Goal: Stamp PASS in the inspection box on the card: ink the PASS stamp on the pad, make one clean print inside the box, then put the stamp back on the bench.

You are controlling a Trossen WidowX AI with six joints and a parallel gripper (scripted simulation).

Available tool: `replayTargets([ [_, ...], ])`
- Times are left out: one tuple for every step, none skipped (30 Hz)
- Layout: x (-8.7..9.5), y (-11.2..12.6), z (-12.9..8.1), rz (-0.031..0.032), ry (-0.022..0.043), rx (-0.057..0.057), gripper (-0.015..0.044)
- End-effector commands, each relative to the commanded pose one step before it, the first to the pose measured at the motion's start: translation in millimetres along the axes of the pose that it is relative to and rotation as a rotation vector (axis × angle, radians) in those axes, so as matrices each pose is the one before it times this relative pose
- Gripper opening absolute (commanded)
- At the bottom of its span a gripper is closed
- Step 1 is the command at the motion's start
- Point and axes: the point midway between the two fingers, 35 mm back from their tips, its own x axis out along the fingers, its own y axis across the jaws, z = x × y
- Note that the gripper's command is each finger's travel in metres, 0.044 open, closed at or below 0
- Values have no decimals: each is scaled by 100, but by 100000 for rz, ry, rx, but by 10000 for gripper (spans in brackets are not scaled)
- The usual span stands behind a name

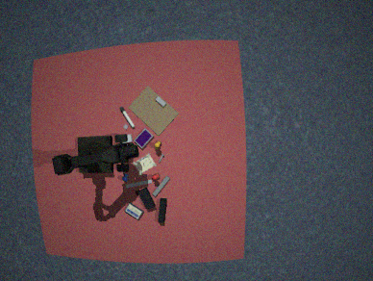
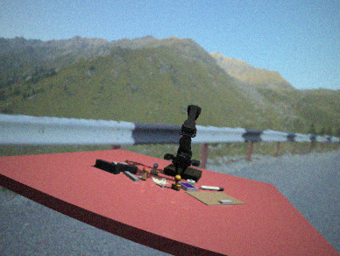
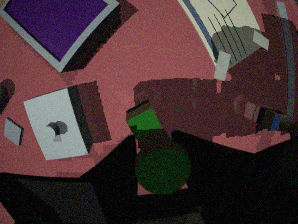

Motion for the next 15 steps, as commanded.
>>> replayTargets([
  [-274, 31, 122, 174, -320, -197, 0],
  [-47, 0, 5, -2, 0, 0, 0],
  [-47, 0, 5, -2, 0, 0, 0],
  [-47, 0, 5, -2, 0, 0, 0],
  [-47, 0, 5, -2, 0, 0, 0],
  [-47, 0, 5, -2, 0, 0, 0],
  [-47, 0, 5, -2, 0, 0, 0],
  [-47, 0, 5, -2, 0, 0, 0],
  [-47, 0, 4, -2, 0, 0, 0],
  [-47, 0, 4, -2, 0, 0, 0],
  [-47, 0, 4, -2, 0, 0, 0],
  [-47, 0, 4, -2, 0, 0, 0],
  [-47, 0, 4, -2, 0, 0, 0],
  [-47, 0, 4, -2, 0, 0, 0],
  [-47, 0, 4, -2, 0, 0, 0],
])
